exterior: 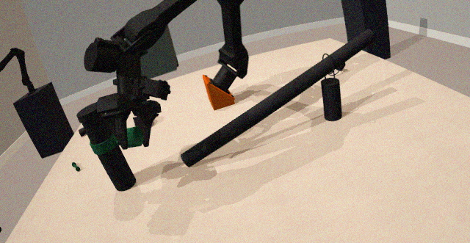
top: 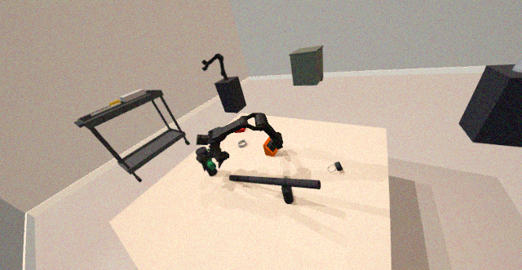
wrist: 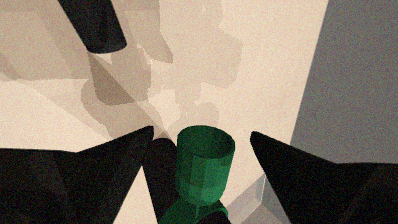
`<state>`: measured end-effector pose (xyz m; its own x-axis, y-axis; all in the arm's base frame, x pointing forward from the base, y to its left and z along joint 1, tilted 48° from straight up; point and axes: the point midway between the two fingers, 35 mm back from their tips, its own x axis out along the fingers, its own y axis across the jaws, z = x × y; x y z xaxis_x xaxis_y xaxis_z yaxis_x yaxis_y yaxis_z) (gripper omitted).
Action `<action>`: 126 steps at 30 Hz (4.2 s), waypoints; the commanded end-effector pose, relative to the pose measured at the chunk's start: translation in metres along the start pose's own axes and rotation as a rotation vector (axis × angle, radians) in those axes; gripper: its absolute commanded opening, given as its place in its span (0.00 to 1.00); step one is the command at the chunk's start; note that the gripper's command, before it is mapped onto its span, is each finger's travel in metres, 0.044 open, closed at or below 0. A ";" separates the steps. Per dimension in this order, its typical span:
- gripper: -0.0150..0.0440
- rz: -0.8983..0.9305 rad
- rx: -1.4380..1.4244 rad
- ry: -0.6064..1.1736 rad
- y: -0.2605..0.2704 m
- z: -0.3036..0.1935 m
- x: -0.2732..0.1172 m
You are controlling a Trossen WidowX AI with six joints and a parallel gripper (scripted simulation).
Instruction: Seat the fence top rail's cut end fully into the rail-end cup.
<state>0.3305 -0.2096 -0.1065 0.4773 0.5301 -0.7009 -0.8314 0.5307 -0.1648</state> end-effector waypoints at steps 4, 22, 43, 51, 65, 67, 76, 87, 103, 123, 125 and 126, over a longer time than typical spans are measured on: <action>1.00 0.001 0.006 -0.007 0.002 0.001 0.012; 0.34 0.001 0.004 -0.009 0.002 0.001 0.012; 0.25 0.001 -0.121 -0.080 0.014 0.000 0.005; 0.25 0.001 -0.170 -0.107 0.019 -0.001 0.003; 0.25 0.001 -0.253 -0.155 0.026 -0.004 -0.002; 0.25 0.001 -0.265 -0.161 0.027 -0.004 -0.002; 0.25 0.001 -0.272 -0.165 0.028 -0.004 -0.003; 0.25 0.001 -0.258 -0.156 0.026 -0.004 -0.002; 0.65 0.001 -0.258 -0.156 0.026 -0.004 -0.002; 1.00 0.010 -0.132 -0.149 0.013 0.038 -0.049; 1.00 0.023 0.053 -0.138 0.011 0.049 -0.061; 1.00 0.029 0.146 -0.132 0.010 0.055 -0.067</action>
<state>0.3060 -0.2019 -0.0480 0.4953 0.6371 -0.5907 -0.8575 0.4677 -0.2145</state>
